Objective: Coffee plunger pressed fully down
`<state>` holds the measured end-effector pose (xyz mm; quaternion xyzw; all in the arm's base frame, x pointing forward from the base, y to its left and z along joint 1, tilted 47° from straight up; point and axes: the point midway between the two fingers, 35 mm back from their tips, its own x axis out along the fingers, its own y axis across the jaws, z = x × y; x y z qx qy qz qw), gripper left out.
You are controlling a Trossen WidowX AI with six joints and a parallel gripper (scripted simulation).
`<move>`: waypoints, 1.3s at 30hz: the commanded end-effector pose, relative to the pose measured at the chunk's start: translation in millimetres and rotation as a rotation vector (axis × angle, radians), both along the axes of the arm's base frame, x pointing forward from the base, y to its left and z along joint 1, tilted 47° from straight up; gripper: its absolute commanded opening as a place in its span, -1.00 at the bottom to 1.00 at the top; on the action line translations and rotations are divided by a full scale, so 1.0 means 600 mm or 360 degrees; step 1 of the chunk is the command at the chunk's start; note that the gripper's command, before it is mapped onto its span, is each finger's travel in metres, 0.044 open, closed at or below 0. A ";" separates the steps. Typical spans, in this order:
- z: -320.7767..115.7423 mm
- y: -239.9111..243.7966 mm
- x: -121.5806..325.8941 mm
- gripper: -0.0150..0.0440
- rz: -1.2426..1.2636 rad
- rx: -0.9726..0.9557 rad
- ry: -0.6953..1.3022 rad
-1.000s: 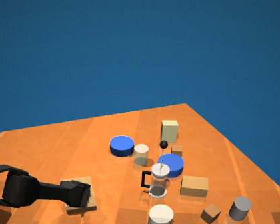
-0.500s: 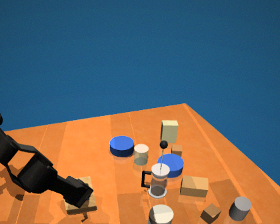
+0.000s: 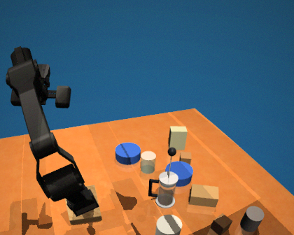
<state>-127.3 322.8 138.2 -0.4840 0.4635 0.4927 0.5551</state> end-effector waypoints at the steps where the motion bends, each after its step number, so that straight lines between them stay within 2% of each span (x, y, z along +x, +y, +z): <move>1: -0.002 0.015 0.110 1.00 -0.0258 0.0097 -0.0269; 8: 0.015 -0.006 0.313 1.00 -0.0728 0.0236 -0.0807; 13: 0.044 -0.059 0.441 1.00 -0.1030 0.0295 -0.1238; 19: 0.091 -0.144 0.555 1.00 -0.1307 0.0324 -0.1769; 24: 0.089 -0.163 0.568 1.00 -0.1337 0.0323 -0.1831; 32: 0.032 -0.226 0.580 1.00 -0.1341 0.0324 -0.1839; 39: 0.028 -0.228 0.587 1.00 -0.1345 0.0323 -0.1837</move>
